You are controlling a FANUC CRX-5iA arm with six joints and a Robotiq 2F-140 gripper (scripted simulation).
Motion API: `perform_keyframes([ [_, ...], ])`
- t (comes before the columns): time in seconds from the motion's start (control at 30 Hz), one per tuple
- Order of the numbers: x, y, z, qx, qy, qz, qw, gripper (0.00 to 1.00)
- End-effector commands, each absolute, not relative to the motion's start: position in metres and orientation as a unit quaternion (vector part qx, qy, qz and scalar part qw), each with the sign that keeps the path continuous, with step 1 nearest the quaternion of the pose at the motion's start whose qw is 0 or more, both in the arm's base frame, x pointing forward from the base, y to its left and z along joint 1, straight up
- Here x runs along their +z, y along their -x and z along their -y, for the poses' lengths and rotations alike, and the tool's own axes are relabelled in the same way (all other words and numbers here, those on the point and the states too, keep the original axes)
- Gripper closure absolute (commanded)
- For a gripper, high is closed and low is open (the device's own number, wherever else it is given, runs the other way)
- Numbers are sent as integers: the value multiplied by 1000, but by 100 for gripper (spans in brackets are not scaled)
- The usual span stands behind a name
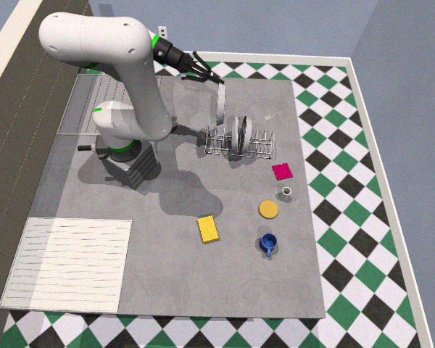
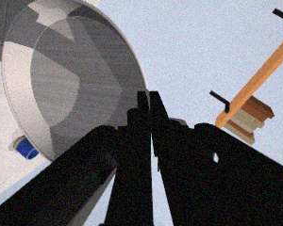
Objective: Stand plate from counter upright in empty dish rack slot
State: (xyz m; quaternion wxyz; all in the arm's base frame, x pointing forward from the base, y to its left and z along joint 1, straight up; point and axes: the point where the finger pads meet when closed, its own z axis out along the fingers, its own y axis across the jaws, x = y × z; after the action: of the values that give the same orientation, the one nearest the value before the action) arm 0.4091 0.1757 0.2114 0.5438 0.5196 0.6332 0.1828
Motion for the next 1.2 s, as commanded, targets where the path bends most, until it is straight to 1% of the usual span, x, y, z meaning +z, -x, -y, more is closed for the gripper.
perform_keyframes([
  [0.0, 212, -409, -176, 183, -520, -633, 544, 90],
  [0.4, 209, -409, -176, 183, -520, -633, 544, 90],
  [1.17, 183, -409, -176, 181, -521, -634, 542, 90],
])
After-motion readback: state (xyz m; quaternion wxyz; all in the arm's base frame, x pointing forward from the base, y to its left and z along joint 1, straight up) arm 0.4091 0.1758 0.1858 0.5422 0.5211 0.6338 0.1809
